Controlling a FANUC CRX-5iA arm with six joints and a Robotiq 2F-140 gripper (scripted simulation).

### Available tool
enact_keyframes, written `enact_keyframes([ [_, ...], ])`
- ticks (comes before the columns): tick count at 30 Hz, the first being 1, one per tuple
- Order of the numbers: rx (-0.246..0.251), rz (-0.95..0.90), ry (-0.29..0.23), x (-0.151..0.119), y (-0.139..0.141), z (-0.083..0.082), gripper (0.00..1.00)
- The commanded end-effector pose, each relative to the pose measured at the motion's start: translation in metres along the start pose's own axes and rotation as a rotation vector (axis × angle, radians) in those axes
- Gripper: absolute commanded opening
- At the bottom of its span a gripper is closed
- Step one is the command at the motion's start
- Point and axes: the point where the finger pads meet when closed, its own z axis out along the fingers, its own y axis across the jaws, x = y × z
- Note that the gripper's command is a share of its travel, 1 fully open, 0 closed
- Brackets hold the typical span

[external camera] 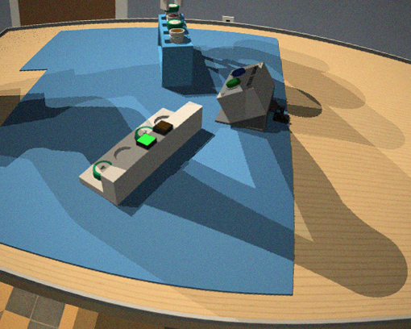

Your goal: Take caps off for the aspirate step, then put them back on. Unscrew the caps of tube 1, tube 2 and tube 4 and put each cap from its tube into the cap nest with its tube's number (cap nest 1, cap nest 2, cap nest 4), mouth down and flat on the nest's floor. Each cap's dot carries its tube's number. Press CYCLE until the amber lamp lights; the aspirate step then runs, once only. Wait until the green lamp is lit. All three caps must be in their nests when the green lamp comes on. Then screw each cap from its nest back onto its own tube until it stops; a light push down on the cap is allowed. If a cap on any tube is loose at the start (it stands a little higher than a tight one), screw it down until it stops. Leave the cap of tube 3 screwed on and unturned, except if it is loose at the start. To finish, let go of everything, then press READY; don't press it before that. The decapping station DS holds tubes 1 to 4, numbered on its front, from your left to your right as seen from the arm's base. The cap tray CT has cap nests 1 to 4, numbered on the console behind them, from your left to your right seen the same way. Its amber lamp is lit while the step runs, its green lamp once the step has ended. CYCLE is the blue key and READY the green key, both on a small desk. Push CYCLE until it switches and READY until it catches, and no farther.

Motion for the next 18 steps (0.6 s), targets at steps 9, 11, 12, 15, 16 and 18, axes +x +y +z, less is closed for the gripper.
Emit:
enact_keyframes([
  [9, 0.000, 0.000, 0.000, 0.0000, -0.0002, 0.0043, 0.00],
  [11, 0.000, 0.000, 0.000, 0.0000, -0.0002, 0.0048, 0.00],
  [12, 0.000, 0.000, 0.000, 0.0000, -0.0002, 0.0053, 0.00],
  [15, 0.000, 0.000, 0.000, 0.0000, -0.0002, 0.0060, 0.00],
  [16, 0.000, 0.000, 0.000, 0.0000, -0.0002, 0.0060, 0.00],
  [18, 0.000, 0.000, 0.000, 0.0000, -0.0002, 0.0060, 0.00],
])
